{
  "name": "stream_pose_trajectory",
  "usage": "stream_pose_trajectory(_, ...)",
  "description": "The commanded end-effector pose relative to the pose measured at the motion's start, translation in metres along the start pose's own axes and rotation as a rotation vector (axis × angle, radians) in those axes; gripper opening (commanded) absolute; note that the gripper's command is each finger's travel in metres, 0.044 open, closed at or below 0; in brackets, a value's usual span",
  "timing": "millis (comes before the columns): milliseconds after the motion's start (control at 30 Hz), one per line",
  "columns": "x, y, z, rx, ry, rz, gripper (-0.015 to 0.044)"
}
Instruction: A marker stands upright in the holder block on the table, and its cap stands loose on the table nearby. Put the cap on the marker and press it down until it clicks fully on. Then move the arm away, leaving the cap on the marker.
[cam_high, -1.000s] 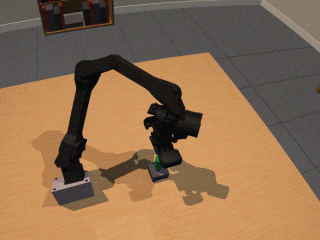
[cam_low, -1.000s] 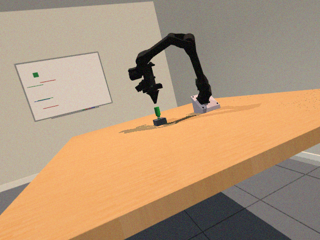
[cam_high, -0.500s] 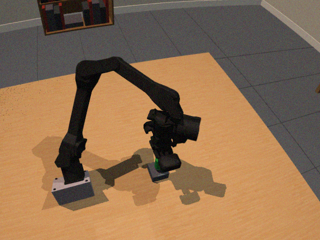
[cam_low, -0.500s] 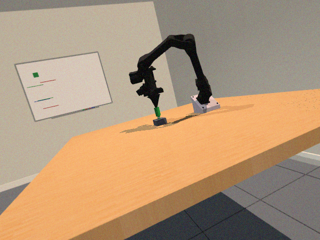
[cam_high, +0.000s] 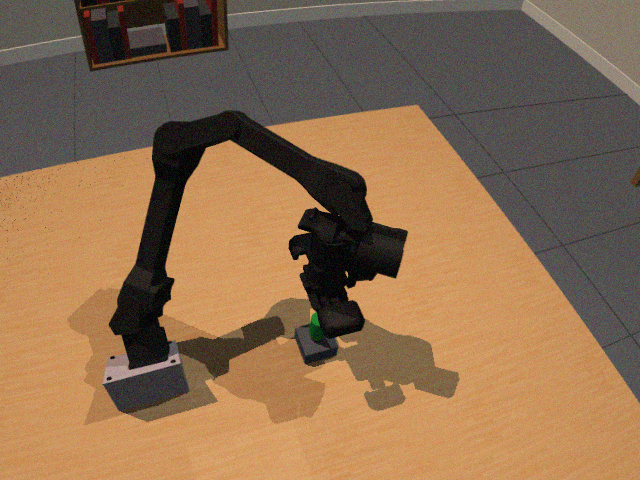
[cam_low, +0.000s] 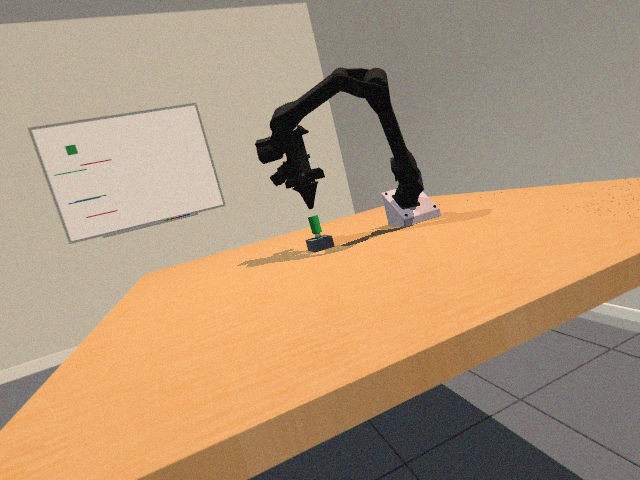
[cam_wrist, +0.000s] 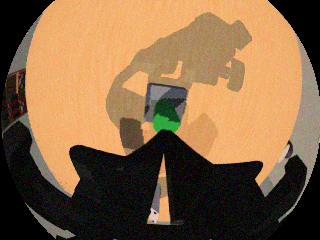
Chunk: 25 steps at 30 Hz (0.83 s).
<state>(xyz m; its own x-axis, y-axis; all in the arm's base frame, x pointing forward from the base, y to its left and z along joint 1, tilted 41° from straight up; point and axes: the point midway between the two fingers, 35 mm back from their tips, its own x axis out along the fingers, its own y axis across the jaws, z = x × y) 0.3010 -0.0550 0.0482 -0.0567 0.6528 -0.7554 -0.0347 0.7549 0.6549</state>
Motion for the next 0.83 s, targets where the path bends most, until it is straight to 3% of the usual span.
stream_pose_trajectory(0,-0.049,-0.003,0.000,-0.003,-0.018,-0.015,0.0000)
stream_pose_trajectory(67,-0.065,-0.002,-0.002,-0.003,-0.017,-0.014,0.0000)
stream_pose_trajectory(200,-0.067,-0.002,-0.002,-0.003,-0.017,-0.013,0.0000)
stream_pose_trajectory(733,-0.067,-0.002,-0.002,-0.003,-0.017,-0.013,0.0420)
stream_pose_trajectory(800,-0.067,-0.002,-0.002,-0.003,-0.017,-0.013,0.0440)
